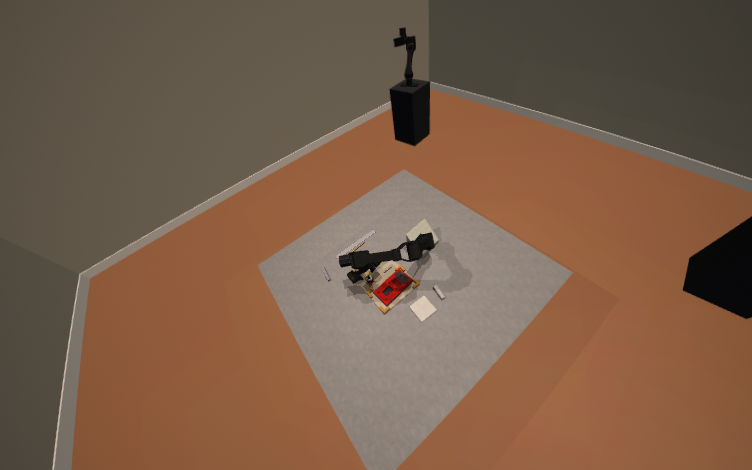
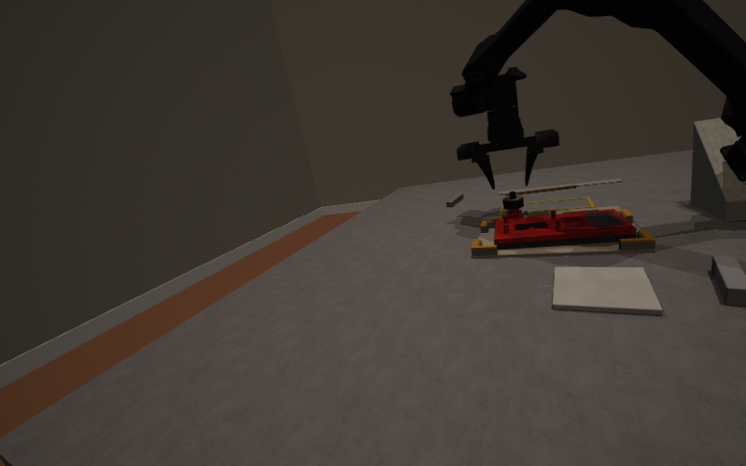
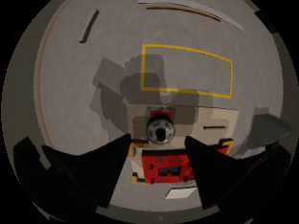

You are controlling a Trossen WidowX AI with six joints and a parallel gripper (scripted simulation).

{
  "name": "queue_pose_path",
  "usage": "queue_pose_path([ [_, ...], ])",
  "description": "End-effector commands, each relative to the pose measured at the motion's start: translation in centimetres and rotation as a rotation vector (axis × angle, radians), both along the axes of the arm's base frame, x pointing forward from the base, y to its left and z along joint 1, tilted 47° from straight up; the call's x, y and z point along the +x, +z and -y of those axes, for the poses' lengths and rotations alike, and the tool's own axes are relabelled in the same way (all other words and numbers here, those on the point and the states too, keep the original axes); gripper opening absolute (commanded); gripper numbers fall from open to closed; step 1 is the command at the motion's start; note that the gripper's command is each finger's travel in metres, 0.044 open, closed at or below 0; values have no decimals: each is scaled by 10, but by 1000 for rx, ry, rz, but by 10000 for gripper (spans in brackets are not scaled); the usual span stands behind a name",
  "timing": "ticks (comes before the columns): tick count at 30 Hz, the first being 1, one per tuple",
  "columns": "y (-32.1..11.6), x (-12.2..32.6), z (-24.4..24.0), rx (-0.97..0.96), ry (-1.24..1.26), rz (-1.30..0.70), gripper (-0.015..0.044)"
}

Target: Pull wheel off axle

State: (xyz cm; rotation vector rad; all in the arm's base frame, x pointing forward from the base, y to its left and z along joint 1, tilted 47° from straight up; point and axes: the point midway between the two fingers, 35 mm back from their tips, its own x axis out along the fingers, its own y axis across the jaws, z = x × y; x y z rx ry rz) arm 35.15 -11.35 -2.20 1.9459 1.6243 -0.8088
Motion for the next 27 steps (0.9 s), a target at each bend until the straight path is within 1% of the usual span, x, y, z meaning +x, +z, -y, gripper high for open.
queue_pose_path([
  [1,-19,1,-25,12,3,-8,300],
  [7,-21,1,-29,12,3,-8,300],
  [11,-18,2,-26,8,12,-7,195],
  [19,-18,2,-26,8,12,-7,142],
  [24,-18,2,-26,8,12,-7,10],
  [25,-18,2,-26,8,11,-7,0],
  [27,-17,2,-25,8,11,-7,0],
])
